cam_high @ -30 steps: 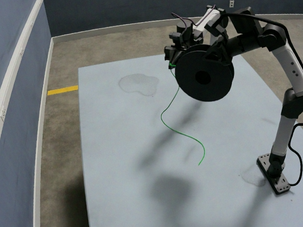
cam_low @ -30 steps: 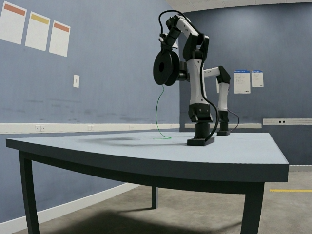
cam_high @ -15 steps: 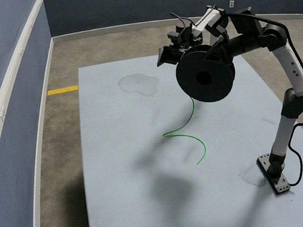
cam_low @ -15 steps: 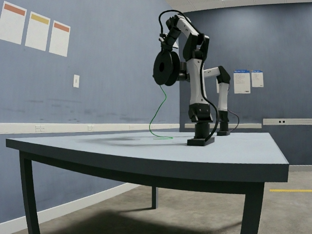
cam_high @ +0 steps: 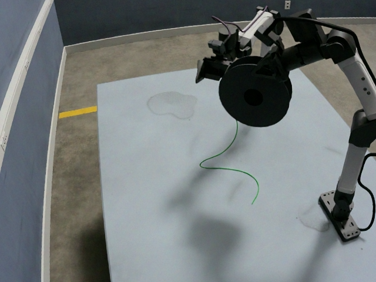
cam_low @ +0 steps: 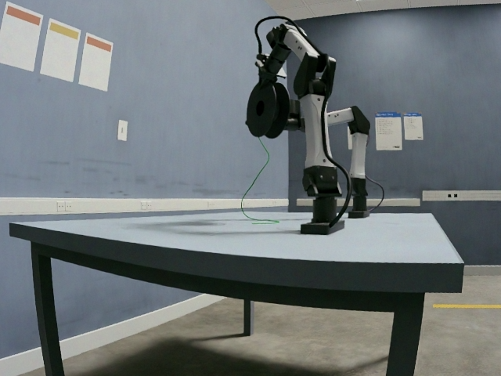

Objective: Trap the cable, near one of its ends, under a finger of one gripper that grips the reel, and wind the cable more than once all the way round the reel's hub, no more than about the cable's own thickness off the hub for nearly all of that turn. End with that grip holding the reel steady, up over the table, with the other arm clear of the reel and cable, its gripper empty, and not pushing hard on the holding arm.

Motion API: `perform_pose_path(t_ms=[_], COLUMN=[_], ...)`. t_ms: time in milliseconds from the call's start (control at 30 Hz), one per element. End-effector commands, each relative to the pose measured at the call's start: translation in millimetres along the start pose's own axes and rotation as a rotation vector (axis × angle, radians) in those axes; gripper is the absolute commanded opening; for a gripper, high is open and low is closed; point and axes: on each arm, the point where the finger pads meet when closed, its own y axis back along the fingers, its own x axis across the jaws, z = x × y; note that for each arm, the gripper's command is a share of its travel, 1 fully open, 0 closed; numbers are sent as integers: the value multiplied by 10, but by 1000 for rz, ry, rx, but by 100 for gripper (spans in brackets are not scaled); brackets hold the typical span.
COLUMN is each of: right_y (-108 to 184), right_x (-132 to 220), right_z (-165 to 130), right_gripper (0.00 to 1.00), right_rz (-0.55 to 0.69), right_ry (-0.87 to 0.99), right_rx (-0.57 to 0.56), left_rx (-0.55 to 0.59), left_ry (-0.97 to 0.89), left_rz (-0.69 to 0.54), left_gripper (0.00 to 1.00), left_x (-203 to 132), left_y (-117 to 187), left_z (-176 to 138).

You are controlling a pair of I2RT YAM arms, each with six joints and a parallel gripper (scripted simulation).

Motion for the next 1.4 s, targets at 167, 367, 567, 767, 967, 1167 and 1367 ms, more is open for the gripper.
perform_pose_path(t_ms=[167, 367, 567, 767, 967, 1167, 1367], right_y=[237, 516, 761, 942, 1033, 1029, 1033], right_x=[51, 36, 35, 42, 49, 67, 29], right_z=[109, 103, 74, 39, 51, 73, 80], right_gripper=[80, 80, 80, 80, 80, 80, 80], right_rz=[25, 25, 25, 25, 25, 30, 15], right_ry=[1, -1, -2, -3, 0, 3, 3], right_rx=[-22, -19, -17, -16, -23, -30, -32], left_rx=[-104, -104, -104, -104, -104, -104, -104], left_ry=[21, 21, 21, 21, 21, 21, 21], left_rz=[-4, -4, -4, -4, -4, -4, -4], left_gripper=[0, 0, 0, 0, 0, 0, 0], left_x=[-7, -6, -6, -6, -6, -6, -6], left_y=[65, 65, 64, 64, 64, 64, 64], left_z=[261, 261, 261, 261, 261, 261, 261])
